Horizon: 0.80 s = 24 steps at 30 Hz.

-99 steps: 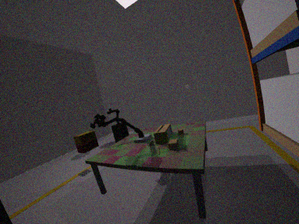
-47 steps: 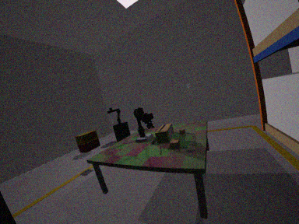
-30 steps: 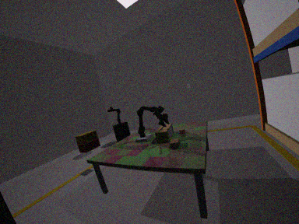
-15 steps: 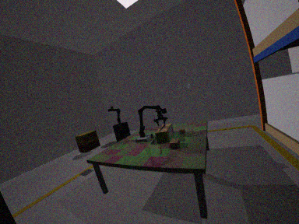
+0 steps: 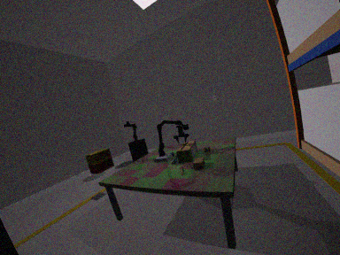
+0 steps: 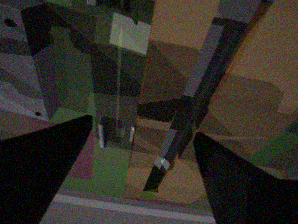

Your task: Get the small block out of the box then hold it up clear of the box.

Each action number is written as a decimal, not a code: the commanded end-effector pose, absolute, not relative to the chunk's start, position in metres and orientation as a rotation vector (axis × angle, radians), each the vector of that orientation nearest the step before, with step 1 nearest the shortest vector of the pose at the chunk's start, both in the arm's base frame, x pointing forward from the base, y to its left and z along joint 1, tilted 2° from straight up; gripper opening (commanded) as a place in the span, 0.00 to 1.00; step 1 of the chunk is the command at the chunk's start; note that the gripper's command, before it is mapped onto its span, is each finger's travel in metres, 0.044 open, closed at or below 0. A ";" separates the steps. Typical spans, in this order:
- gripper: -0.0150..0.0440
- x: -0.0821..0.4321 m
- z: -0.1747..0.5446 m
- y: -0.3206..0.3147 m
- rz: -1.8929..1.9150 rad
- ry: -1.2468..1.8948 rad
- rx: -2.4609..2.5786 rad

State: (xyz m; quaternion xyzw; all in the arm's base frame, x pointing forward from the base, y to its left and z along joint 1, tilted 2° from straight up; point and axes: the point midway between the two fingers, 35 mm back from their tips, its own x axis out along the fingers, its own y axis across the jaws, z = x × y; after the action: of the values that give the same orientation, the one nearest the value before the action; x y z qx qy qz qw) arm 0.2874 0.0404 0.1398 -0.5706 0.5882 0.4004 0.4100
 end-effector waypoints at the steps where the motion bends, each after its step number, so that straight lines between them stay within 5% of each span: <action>1: 0.93 0.286 0.133 0.040 1.003 1.490 -1.437; 24: 0.93 0.283 0.096 0.041 1.004 1.490 -1.437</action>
State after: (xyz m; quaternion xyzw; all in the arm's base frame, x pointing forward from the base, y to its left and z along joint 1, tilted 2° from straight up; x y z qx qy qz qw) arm 0.2848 0.0422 0.1015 -0.5713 0.5877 0.3998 0.4103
